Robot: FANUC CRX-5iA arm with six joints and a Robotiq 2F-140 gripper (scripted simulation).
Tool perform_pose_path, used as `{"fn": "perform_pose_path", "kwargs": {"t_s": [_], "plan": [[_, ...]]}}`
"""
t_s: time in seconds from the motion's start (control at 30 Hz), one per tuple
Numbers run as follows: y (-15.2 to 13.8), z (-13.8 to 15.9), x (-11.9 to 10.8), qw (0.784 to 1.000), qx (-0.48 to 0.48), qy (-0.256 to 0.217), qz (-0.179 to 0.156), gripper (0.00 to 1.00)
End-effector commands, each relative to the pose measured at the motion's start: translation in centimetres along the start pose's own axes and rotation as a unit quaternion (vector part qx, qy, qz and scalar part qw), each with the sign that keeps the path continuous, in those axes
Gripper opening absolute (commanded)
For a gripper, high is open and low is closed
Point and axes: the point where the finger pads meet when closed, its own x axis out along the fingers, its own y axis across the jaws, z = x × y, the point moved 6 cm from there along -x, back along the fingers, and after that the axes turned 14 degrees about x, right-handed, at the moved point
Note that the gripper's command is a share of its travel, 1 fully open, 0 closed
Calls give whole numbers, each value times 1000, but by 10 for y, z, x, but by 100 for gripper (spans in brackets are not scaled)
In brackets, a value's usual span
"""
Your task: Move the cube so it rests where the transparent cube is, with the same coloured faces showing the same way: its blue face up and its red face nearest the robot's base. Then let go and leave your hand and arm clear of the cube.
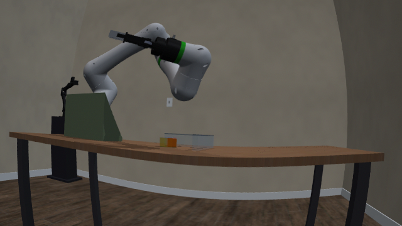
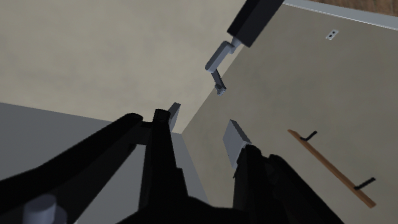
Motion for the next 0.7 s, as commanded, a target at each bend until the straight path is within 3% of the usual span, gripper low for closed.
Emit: {"fn": "perform_pose_path", "kwargs": {"t_s": [0.0, 0.17, 0.3, 0.37, 0.5, 0.67], "plan": [[-12, -15, 6, 997, 59, 50, -10, 41], [-34, -46, 9, 976, 165, 138, -39, 41], [-51, -73, 4, 944, 248, 206, -74, 41], [-51, -73, 4, 944, 248, 206, -74, 41], [-68, -100, -8, 899, 325, 269, -120, 41], [-87, -133, -31, 827, 410, 335, -188, 41]]}}
